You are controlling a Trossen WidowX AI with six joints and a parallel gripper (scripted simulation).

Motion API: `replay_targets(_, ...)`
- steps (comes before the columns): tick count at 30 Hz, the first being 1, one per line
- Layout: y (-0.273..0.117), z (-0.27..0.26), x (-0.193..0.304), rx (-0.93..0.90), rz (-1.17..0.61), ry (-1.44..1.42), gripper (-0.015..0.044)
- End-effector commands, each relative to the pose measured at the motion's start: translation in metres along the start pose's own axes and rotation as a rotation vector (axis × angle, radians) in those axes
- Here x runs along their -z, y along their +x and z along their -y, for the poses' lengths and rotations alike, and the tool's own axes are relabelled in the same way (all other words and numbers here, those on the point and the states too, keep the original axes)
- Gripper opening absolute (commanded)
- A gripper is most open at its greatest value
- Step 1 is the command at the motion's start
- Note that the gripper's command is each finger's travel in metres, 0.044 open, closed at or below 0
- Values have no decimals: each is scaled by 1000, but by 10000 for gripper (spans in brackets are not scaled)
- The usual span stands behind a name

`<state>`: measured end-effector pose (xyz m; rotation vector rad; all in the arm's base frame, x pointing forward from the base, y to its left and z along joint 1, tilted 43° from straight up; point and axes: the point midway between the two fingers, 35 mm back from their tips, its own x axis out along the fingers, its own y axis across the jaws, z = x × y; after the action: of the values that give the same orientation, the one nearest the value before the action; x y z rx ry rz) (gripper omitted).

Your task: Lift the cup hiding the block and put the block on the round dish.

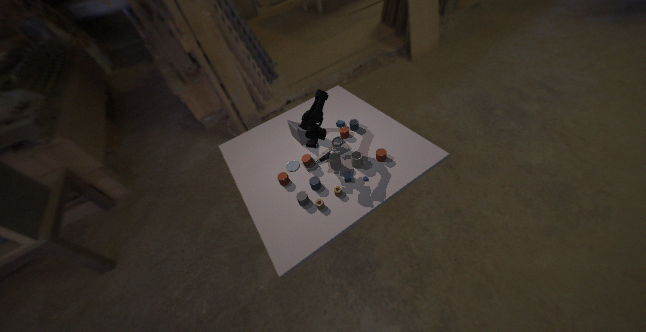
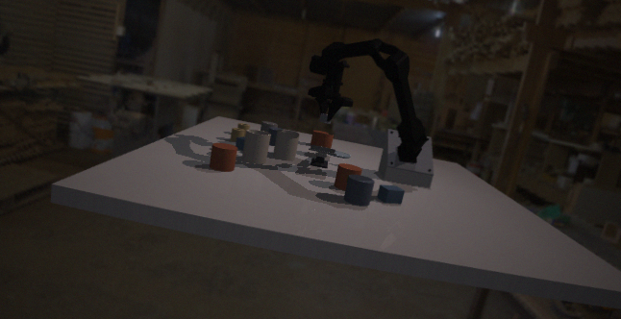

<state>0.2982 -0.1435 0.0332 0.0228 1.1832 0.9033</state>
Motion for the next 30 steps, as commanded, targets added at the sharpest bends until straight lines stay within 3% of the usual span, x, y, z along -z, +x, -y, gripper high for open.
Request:
replay_targets(1, 7, 14, 21, 0, -5, -2, 0)
replay_targets(30, 70, 70, 156, -34, 25, -11, 0)
